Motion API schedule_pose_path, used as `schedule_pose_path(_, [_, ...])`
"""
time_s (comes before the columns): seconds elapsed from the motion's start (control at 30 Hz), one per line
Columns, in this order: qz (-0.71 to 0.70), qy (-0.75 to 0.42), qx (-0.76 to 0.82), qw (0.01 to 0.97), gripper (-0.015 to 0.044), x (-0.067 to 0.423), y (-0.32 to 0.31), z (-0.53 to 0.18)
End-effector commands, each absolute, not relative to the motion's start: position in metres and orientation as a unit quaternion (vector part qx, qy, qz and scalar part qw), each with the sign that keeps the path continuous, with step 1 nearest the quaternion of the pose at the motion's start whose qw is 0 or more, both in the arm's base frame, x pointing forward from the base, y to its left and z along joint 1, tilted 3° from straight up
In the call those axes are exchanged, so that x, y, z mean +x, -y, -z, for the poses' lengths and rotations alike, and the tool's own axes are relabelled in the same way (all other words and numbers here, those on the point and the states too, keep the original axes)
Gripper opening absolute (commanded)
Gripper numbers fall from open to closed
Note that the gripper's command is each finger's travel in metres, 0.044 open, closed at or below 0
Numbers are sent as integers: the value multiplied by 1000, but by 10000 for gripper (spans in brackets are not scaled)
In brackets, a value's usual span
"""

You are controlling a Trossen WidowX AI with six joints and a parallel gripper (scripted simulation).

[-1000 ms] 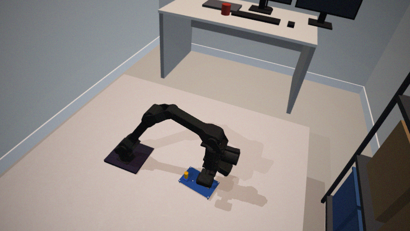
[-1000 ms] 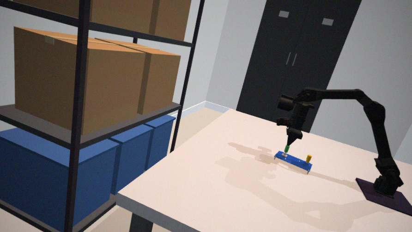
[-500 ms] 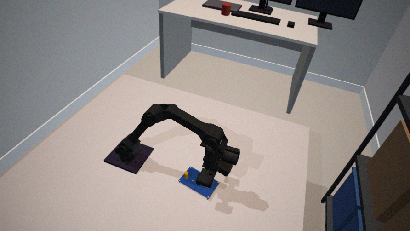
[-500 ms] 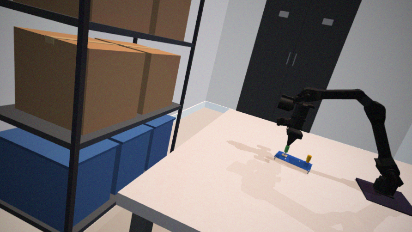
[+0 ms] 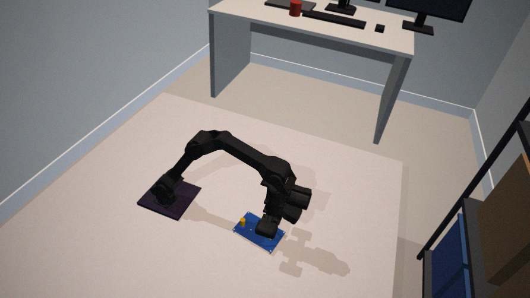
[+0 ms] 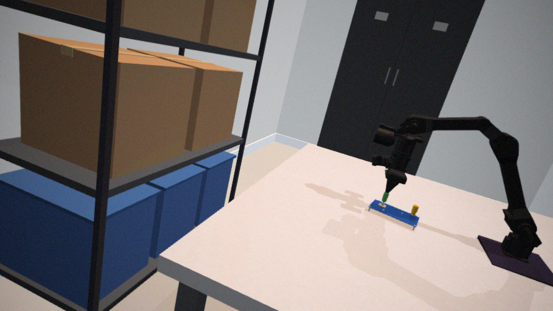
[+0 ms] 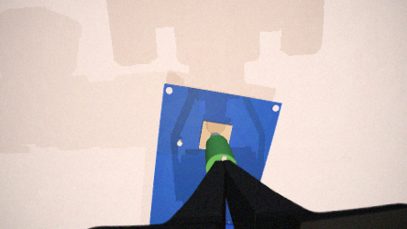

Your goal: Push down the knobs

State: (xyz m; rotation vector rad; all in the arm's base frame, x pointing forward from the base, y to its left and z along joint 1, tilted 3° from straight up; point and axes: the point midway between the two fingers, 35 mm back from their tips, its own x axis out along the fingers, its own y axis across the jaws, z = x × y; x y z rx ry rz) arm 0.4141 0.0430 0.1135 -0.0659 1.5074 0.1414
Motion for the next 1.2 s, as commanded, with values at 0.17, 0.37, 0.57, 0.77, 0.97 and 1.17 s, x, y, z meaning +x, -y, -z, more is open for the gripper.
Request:
schedule_pose_path(0.17, [-63,-688,-27,723,0,415,-44,-104])
schedule_pose_path(0.37, [-63,-688,-27,723,0,415,-44,-102])
schedule_pose_path(0.57, [-63,-688,-27,723,0,415,-44,-101])
schedule_pose_path(0.77, [-63,-688,-27,723,0,415,-44,-101])
schedule_pose_path(0.97, [-63,-688,-27,723,0,415,-44,-99])
schedule_pose_path(1.17, [-63,-688,-27,723,0,415,-44,-99])
